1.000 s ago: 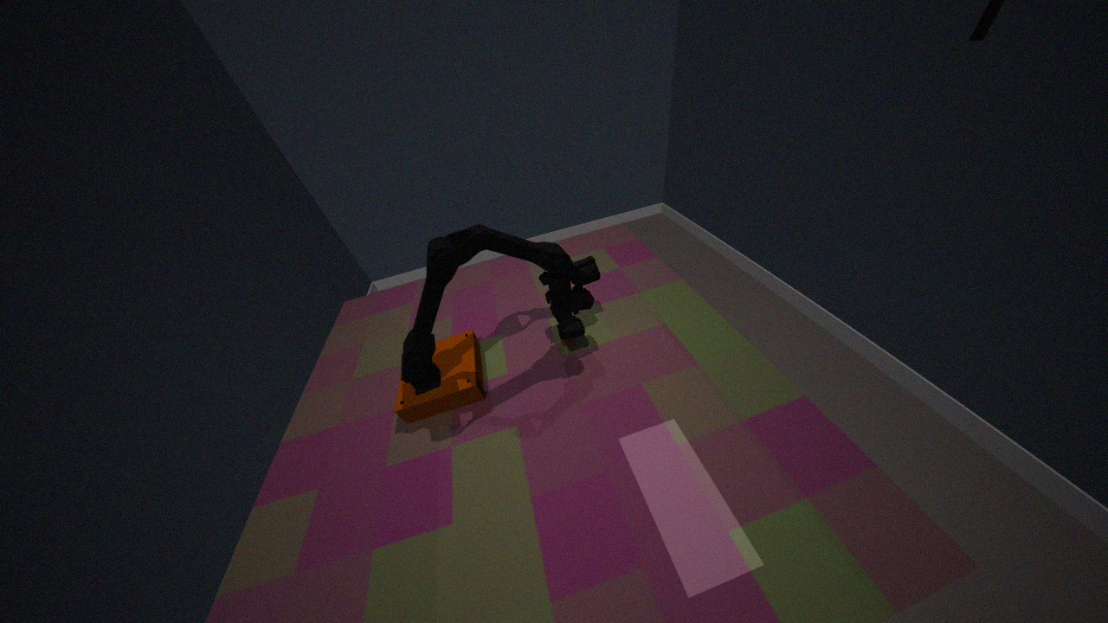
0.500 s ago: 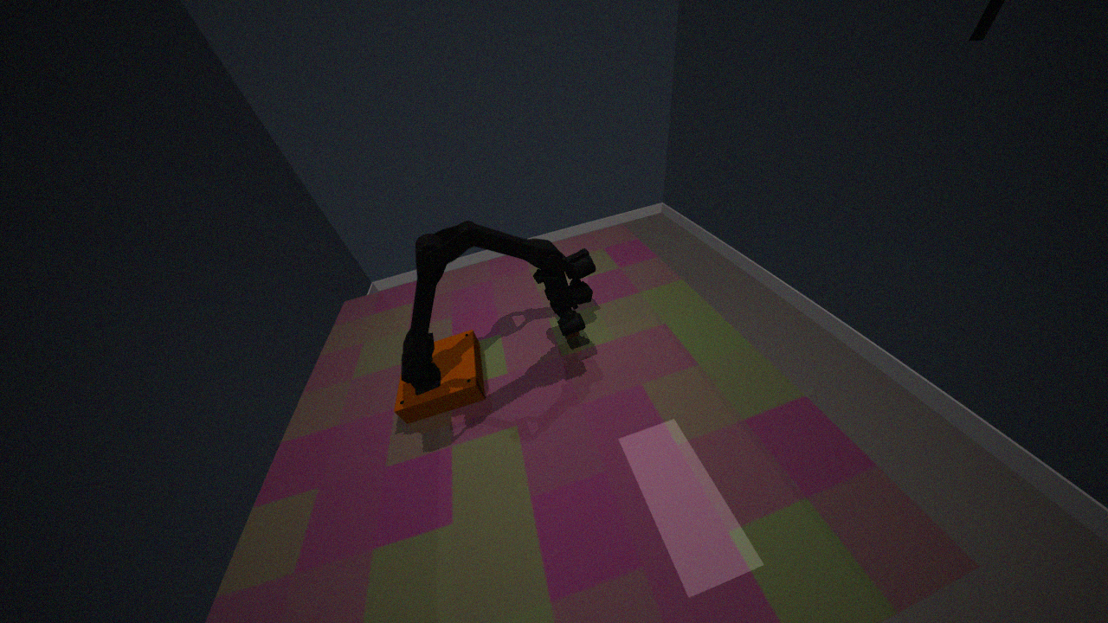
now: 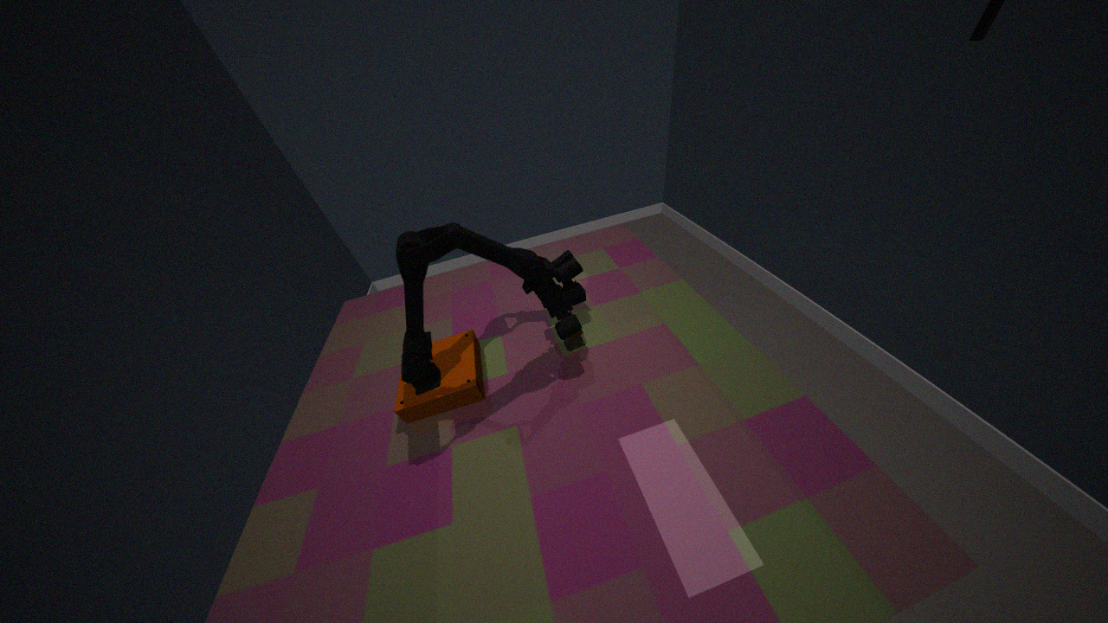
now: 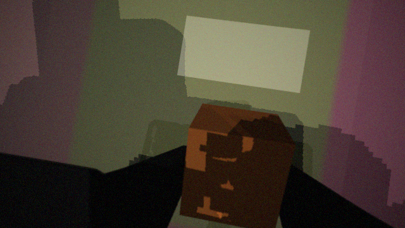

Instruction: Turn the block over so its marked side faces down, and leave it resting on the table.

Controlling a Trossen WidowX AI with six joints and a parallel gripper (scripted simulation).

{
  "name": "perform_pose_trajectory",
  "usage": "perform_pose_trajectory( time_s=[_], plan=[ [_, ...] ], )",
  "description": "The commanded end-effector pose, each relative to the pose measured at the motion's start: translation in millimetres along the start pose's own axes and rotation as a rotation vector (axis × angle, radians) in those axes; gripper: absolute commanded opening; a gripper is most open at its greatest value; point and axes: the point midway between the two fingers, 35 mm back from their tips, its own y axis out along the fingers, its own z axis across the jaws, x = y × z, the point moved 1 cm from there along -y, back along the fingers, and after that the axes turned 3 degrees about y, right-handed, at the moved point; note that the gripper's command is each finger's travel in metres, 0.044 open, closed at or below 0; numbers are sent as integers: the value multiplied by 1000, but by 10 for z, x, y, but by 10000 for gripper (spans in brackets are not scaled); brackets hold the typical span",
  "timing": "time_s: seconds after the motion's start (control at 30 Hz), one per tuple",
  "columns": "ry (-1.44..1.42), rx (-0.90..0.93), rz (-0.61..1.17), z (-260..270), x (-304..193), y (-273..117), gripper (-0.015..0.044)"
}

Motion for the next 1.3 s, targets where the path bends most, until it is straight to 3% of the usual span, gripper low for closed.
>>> perform_pose_trajectory(
  time_s=[0.0,0.5,1.27],
  plan=[
    [5,-1,-54,-7,-21,-7,0],
    [10,9,-216,-18,-98,-39,0],
    [13,20,-554,-16,-154,323,0]
  ],
)
